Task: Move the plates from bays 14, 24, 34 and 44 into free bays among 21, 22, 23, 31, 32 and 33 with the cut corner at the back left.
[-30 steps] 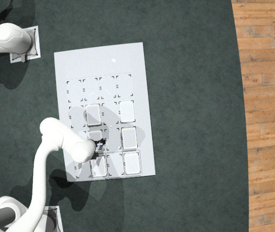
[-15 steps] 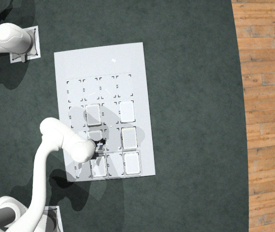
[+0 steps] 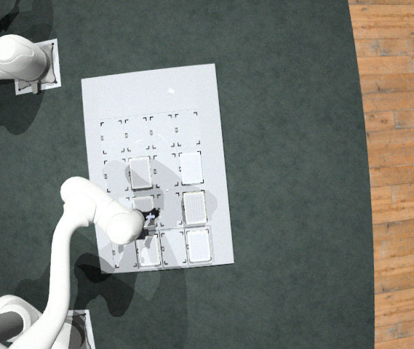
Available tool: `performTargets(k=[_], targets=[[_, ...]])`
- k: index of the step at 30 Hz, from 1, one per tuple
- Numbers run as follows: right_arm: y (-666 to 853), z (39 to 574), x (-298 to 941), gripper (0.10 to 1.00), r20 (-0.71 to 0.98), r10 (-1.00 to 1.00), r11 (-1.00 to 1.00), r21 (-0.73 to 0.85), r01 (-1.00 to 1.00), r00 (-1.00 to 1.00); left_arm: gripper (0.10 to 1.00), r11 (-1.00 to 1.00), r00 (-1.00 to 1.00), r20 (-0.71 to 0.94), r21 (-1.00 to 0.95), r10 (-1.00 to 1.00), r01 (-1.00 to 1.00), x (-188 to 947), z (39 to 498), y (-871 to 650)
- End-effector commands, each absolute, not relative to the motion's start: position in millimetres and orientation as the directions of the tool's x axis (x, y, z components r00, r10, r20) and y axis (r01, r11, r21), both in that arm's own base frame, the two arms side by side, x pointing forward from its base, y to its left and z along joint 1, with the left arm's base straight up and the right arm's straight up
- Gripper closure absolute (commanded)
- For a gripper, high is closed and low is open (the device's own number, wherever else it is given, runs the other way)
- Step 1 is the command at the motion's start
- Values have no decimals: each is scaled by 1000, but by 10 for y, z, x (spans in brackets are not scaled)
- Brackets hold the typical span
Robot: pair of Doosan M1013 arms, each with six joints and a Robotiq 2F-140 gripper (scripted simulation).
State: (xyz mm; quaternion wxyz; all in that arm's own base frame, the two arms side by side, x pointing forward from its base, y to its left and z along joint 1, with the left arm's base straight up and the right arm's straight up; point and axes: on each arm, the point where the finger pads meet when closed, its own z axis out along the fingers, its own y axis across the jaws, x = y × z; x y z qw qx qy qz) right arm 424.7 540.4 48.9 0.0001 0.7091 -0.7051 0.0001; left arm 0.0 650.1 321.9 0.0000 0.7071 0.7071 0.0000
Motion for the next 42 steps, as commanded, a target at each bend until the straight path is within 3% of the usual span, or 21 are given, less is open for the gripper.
performTargets(k=[1, 42], targets=[[5408, 489, 4249, 999, -1, -1000, -6, -1, -1000, 6, 98, 0, 0, 1, 0, 1000, 1000, -1, 3229, 6503], [5408, 453, 4249, 999, -1, -1000, -5, -1, -1000, 5, 98, 0, 0, 1, 0, 1000, 1000, -1, 3229, 6503]])
